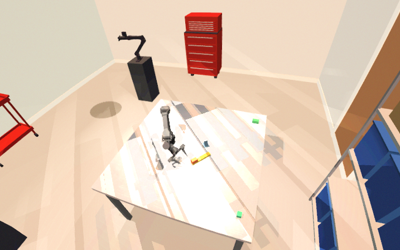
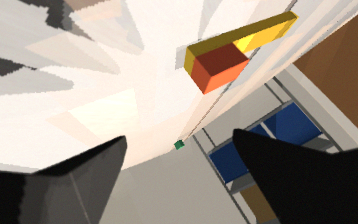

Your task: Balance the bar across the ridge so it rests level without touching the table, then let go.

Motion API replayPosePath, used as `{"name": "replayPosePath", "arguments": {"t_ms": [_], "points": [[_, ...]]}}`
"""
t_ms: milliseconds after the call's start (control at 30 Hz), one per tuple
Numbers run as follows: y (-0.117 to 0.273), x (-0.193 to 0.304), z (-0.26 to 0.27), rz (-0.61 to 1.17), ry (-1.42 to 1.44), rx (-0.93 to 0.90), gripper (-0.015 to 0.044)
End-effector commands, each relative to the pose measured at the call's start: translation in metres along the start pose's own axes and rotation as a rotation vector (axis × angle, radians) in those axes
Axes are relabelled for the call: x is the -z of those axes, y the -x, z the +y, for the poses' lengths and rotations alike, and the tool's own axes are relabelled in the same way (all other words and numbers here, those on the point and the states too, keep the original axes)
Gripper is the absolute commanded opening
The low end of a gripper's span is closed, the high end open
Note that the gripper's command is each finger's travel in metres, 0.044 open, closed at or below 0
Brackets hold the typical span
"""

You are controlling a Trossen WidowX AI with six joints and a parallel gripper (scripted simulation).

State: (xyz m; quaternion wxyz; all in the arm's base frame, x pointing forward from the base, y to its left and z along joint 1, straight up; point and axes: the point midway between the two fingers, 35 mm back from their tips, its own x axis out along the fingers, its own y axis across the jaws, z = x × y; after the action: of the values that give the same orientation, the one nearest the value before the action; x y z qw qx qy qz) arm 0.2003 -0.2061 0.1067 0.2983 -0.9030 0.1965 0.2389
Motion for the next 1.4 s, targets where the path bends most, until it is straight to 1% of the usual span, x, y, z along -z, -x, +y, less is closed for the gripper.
{"name": "replayPosePath", "arguments": {"t_ms": [0, 67, 100, 733, 1367], "points": [[0.0, 0.0, 0.0, -0.001, 0.004, 0.0, 0.0374], [-0.001, 0.001, -0.001, -0.008, 0.033, -0.003, 0.0321], [-0.002, 0.002, -0.001, -0.015, 0.058, -0.005, 0.0315], [-0.017, 0.012, -0.015, -0.139, 0.606, 0.02, 0.0315], [-0.032, 0.019, -0.033, -0.262, 1.193, 0.118, 0.0315]]}}
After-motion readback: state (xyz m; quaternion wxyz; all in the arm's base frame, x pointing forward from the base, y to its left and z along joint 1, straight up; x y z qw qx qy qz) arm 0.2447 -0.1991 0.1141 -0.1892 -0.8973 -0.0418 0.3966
